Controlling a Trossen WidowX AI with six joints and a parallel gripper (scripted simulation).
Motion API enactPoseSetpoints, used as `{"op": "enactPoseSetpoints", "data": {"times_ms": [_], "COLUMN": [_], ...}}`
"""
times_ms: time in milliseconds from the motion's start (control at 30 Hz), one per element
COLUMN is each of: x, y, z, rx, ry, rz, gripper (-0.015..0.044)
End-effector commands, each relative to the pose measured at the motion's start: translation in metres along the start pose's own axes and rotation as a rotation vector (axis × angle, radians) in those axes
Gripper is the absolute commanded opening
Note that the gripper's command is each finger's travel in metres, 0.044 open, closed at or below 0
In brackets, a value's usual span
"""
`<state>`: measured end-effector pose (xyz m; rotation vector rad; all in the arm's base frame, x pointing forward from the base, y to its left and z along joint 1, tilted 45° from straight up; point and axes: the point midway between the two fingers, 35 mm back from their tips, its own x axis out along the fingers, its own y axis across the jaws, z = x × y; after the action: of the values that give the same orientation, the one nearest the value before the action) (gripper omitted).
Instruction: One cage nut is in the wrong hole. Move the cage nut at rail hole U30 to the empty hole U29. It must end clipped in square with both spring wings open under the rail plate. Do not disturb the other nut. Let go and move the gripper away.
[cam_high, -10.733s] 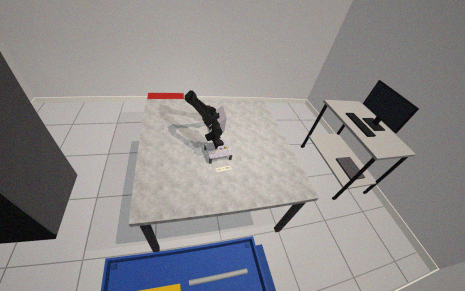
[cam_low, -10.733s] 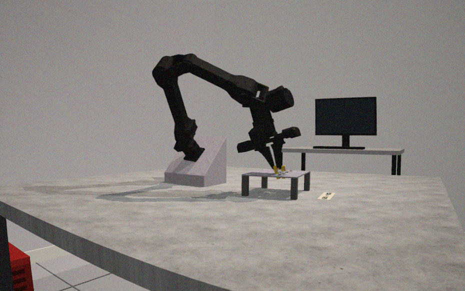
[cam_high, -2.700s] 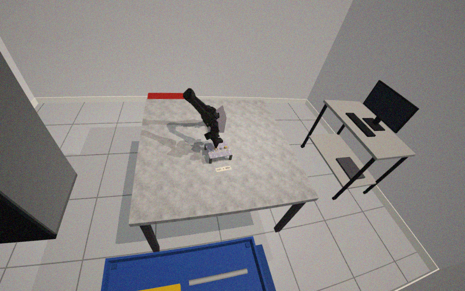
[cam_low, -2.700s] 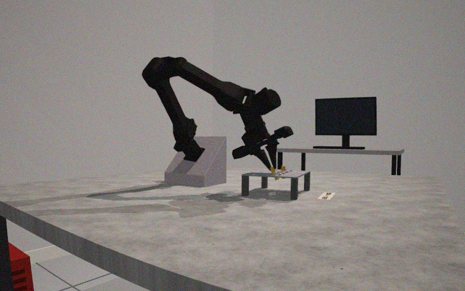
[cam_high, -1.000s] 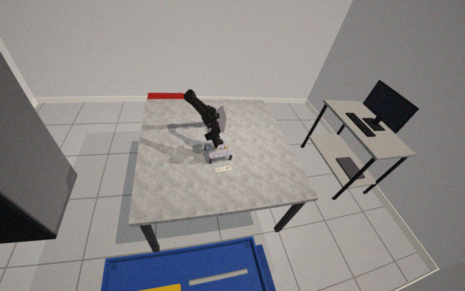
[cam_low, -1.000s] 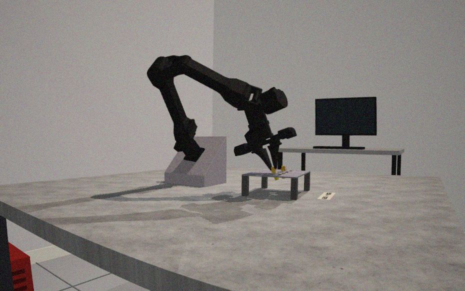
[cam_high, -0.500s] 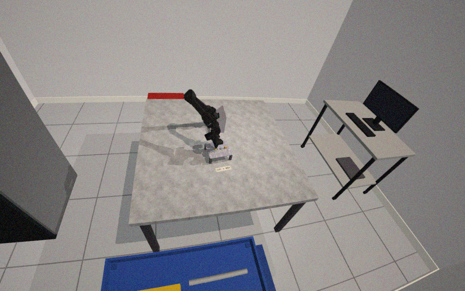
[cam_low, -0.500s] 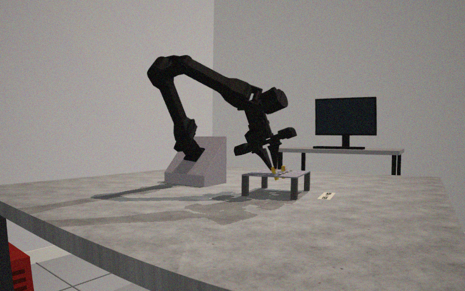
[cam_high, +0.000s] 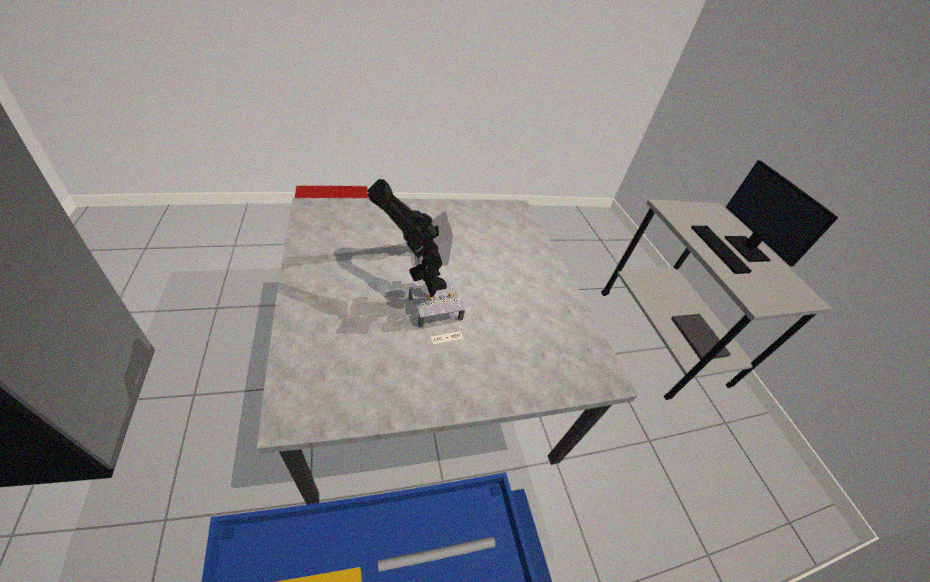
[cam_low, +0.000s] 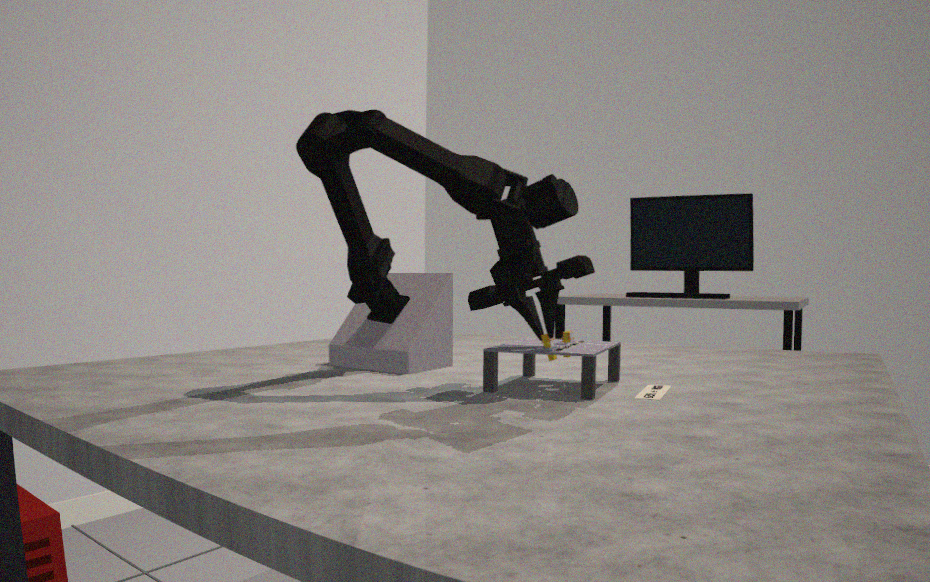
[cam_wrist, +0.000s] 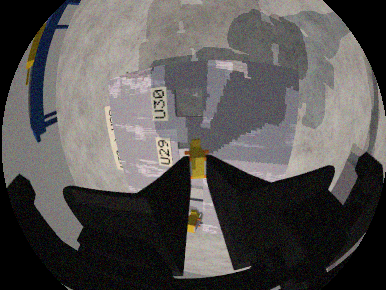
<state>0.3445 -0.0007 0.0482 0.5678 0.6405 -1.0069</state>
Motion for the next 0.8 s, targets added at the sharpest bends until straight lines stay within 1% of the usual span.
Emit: {"op": "enactPoseSetpoints", "data": {"times_ms": [0, 767], "x": [0.0002, 0.0004], "y": [0.0004, 0.0027], "z": [0.0007, 0.0009], "rx": [0.004, 0.005], "ry": [-0.005, -0.006], "rz": [-0.009, -0.040], "gripper": [0.0027, 0.0027]}}
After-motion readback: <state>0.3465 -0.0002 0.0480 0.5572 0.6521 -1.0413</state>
